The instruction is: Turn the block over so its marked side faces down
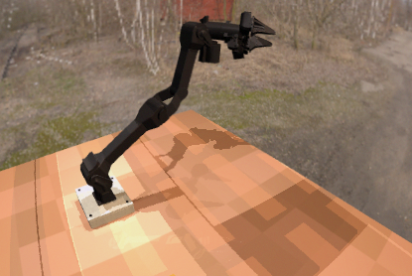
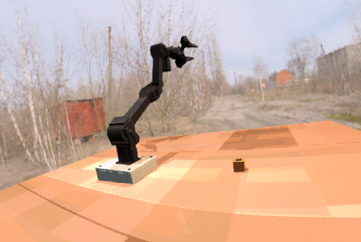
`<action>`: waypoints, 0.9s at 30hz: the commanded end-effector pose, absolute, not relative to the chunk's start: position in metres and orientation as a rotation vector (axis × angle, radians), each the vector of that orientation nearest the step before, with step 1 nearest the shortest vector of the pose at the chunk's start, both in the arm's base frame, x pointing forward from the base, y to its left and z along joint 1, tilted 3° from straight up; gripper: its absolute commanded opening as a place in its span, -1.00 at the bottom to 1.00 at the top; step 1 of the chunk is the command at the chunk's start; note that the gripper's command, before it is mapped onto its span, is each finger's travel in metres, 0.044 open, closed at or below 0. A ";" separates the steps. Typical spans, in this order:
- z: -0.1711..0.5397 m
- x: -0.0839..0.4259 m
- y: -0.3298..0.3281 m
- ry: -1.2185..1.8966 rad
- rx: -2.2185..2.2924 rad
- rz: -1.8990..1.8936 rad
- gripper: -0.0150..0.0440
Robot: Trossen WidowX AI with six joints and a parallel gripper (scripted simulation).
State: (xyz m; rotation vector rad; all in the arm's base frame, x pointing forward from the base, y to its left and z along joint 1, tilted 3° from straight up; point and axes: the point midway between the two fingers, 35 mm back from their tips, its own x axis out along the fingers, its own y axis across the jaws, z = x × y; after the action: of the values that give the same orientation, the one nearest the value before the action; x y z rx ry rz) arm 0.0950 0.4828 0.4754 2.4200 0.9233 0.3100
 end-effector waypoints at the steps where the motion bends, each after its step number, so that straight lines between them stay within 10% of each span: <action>1: 0.478 0.094 0.482 0.929 2.429 0.314 0.95; 27: 0.723 0.012 0.221 2.015 3.239 1.117 1.00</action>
State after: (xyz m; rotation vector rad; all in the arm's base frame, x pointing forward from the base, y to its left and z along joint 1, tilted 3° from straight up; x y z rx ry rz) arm 0.0111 0.2647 0.7046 3.1718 1.8475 1.0057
